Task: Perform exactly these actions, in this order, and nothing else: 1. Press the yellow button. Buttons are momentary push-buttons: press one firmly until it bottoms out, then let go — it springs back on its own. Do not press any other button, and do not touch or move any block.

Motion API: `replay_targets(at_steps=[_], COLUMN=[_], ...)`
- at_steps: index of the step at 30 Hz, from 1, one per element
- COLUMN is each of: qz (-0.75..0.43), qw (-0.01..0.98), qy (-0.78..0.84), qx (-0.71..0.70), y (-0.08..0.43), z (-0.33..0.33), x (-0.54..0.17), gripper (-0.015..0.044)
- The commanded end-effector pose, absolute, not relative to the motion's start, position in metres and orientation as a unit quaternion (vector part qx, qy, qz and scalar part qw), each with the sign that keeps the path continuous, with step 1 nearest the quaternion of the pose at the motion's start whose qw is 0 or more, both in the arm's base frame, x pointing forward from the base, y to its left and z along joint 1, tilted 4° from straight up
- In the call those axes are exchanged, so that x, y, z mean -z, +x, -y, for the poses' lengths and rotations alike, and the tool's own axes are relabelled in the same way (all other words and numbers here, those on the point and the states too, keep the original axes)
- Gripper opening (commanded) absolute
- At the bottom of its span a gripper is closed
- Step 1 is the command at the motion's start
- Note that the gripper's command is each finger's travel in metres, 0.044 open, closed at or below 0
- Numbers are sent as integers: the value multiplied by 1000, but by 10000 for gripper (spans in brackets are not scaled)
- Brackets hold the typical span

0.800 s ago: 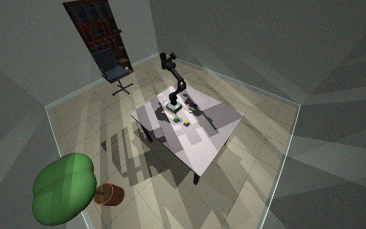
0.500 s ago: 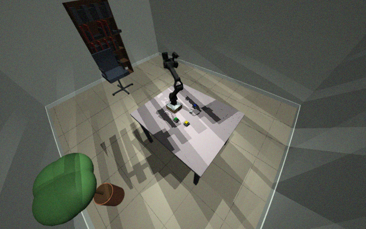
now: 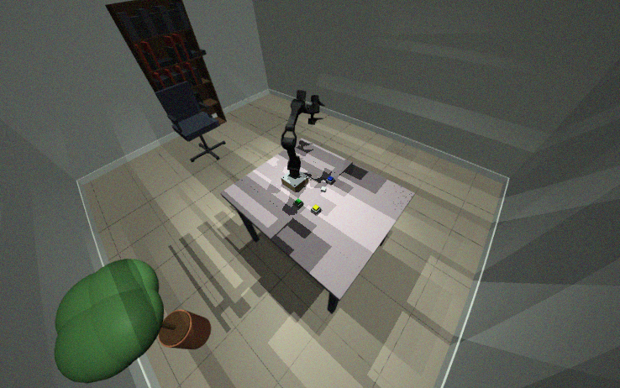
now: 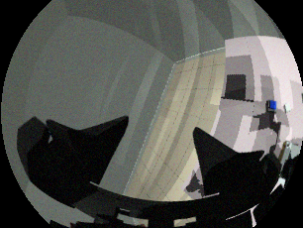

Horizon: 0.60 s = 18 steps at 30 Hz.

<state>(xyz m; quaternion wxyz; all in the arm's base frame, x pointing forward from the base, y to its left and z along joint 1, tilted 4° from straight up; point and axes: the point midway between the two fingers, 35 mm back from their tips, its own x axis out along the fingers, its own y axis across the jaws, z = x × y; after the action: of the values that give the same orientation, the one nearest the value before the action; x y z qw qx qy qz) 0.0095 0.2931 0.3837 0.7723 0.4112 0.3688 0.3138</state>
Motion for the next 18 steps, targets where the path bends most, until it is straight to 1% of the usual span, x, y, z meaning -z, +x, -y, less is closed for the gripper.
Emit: replay_targets(at_steps=[1,9,18], qz=[-344,-330,-382], qw=[829,908,921], qy=[344,197,53], qx=[-276,-169,-49], y=[50,152,256], z=[-302,-289,-222], x=[-363,-319,-268], gripper=[400,400,400])
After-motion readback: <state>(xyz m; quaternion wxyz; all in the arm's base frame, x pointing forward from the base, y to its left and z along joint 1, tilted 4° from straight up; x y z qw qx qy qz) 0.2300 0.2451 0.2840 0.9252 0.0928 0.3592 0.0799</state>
